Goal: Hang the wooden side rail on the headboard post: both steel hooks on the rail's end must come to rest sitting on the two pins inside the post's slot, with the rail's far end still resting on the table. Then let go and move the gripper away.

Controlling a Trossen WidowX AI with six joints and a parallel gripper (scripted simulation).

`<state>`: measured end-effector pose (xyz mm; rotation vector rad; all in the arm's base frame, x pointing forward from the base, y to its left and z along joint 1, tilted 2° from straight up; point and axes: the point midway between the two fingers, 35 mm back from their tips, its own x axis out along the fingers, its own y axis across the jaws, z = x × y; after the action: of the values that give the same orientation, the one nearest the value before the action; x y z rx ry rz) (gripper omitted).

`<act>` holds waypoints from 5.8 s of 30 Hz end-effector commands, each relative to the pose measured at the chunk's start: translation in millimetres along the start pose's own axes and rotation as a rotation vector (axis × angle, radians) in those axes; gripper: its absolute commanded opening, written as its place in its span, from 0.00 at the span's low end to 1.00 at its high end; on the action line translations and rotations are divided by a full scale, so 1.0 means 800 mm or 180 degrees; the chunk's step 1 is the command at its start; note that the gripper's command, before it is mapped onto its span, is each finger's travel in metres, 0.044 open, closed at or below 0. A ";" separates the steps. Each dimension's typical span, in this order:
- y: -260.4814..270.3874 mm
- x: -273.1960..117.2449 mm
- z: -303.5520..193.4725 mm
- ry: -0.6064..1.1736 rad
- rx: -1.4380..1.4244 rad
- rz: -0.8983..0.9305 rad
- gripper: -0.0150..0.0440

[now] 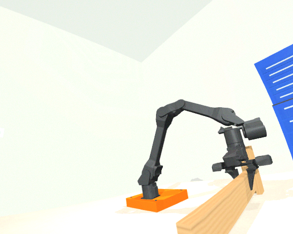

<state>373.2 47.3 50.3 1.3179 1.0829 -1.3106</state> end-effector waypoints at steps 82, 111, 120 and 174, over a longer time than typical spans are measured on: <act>0.002 -0.003 -0.012 0.0019 0.0009 0.0031 0.25; 0.001 -0.003 -0.016 0.0020 0.0009 0.0030 0.25; 0.000 -0.002 -0.017 0.0020 0.0009 0.0030 0.25; 0.000 -0.002 -0.023 0.0021 0.0009 0.0030 0.25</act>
<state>375.5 64.1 49.4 1.3197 1.0803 -1.3076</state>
